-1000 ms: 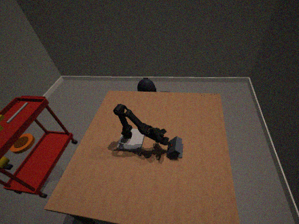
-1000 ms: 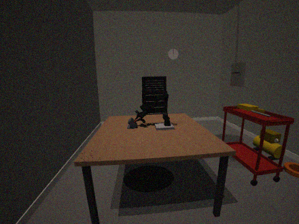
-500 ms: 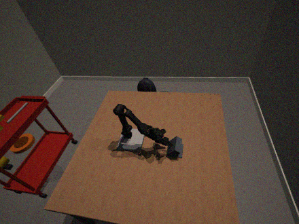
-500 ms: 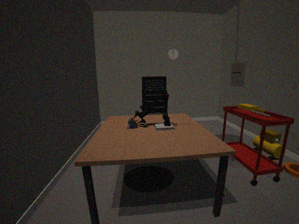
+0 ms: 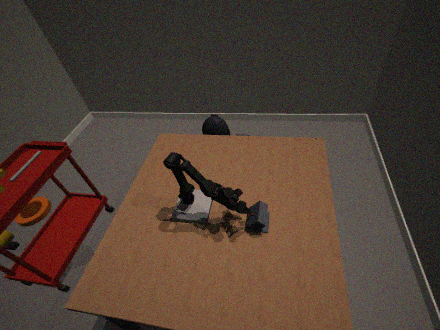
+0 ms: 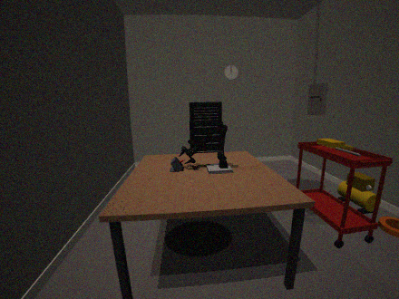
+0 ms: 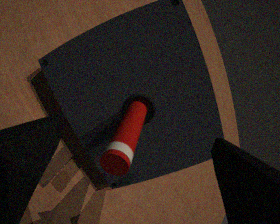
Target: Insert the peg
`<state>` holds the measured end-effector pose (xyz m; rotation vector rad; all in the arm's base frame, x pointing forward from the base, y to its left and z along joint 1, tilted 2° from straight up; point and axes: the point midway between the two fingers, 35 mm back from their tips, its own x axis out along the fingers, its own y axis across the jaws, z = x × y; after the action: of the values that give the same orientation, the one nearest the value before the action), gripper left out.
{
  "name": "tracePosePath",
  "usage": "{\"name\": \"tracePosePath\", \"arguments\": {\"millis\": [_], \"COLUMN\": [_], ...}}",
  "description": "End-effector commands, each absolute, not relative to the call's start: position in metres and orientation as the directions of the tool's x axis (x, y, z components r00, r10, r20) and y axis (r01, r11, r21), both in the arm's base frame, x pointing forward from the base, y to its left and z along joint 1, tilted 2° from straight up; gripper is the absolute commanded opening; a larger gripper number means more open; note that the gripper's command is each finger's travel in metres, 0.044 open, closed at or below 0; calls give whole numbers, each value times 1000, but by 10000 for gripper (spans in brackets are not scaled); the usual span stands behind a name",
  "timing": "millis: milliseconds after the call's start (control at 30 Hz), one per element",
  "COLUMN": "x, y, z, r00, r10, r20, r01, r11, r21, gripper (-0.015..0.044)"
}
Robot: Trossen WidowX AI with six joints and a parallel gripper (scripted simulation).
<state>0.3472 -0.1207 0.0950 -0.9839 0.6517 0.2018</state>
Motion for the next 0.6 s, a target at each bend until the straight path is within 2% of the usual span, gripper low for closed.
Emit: {"name": "tracePosePath", "arguments": {"millis": [0, 567], "x": [344, 330], "y": [-120, -119], "z": [102, 113], "r00": [800, 798], "r10": [-126, -127], "r20": [-587, -589], "r01": [-438, -438], "r11": [547, 549], "r21": [-714, -712], "gripper": [440, 440]}}
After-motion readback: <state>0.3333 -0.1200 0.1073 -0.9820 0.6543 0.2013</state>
